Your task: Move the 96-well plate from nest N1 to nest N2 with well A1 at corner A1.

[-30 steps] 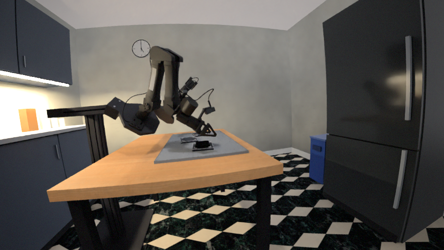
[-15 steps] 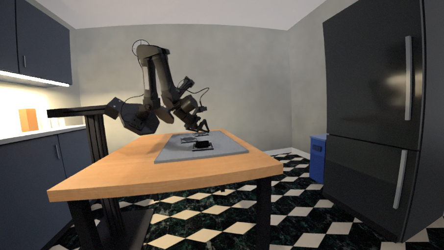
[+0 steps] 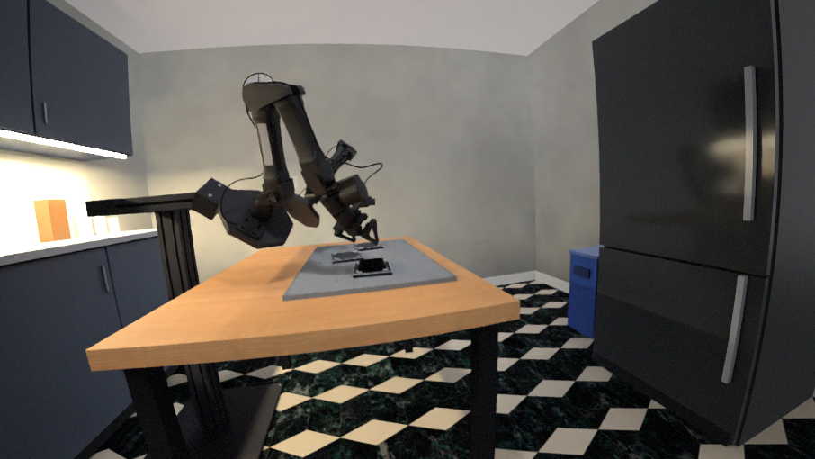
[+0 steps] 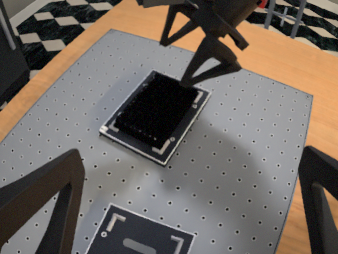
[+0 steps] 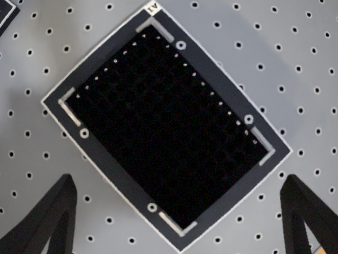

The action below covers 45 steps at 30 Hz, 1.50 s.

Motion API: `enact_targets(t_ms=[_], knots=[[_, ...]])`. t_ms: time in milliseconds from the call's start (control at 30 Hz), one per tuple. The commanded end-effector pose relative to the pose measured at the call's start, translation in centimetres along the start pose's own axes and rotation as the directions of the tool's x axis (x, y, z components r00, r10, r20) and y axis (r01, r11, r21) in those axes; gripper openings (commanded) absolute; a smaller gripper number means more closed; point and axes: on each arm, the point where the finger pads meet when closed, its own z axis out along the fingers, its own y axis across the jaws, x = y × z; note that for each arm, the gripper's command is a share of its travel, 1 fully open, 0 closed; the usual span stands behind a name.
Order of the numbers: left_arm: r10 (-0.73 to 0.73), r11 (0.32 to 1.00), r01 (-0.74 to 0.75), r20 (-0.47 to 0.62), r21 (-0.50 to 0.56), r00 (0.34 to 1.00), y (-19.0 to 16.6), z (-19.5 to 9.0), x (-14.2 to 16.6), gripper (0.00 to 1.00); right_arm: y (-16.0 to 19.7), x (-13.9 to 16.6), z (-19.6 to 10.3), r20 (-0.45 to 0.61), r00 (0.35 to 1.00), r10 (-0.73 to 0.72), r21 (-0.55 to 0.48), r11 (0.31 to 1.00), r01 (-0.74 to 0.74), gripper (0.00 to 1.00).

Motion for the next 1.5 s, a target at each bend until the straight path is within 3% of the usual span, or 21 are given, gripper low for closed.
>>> enact_targets(t_ms=[0, 500, 633, 733, 933, 1133, 1200, 1467], knots=[[0.017, 0.999, -0.018, 0.038, 0.032, 0.999, -1.0, -0.6, -0.8, 1.00, -0.6, -0.8, -0.4, 0.010, 1.000, -0.019, 0.003, 1.000, 0.019, 1.00], [0.006, 1.000, -0.007, 0.040, 0.013, 0.999, -0.5, -0.4, -1.1, 1.00, -0.3, -0.5, -0.4, -0.006, 1.000, -0.024, -0.008, 1.000, 0.024, 1.00], [0.006, 1.000, -0.007, 0.040, 0.013, 0.999, -0.5, -0.4, -1.1, 1.00, 0.0, 0.4, -0.2, -0.052, 0.998, -0.034, -0.020, 0.999, 0.033, 1.00], [0.006, 1.000, -0.007, 0.040, 0.013, 0.999, -0.5, -0.4, -1.1, 1.00, 0.4, 1.8, -0.1, -0.157, 0.984, -0.086, -0.047, 0.996, 0.079, 1.00], [0.006, 1.000, -0.007, 0.040, 0.013, 0.999, -0.5, -0.4, -1.1, 1.00, 0.1, 1.9, 0.5, -0.341, 0.890, -0.303, -0.157, 0.952, 0.264, 1.00], [0.006, 1.000, -0.007, 0.040, 0.013, 0.999, -0.5, -0.4, -1.1, 1.00, 0.0, 1.2, 1.3, -0.428, 0.783, -0.451, -0.253, 0.892, 0.375, 1.00], [0.006, 1.000, -0.007, 0.040, 0.013, 0.999, -0.5, -0.4, -1.1, 1.00, 0.0, 1.2, 1.3, -0.428, 0.783, -0.451, -0.253, 0.892, 0.375, 1.00], [0.006, 1.000, -0.007, 0.040, 0.013, 0.999, -0.5, -0.4, -1.1, 1.00, 0.1, 0.4, 2.5, -0.511, 0.587, -0.628, -0.402, 0.778, 0.482, 1.00]])
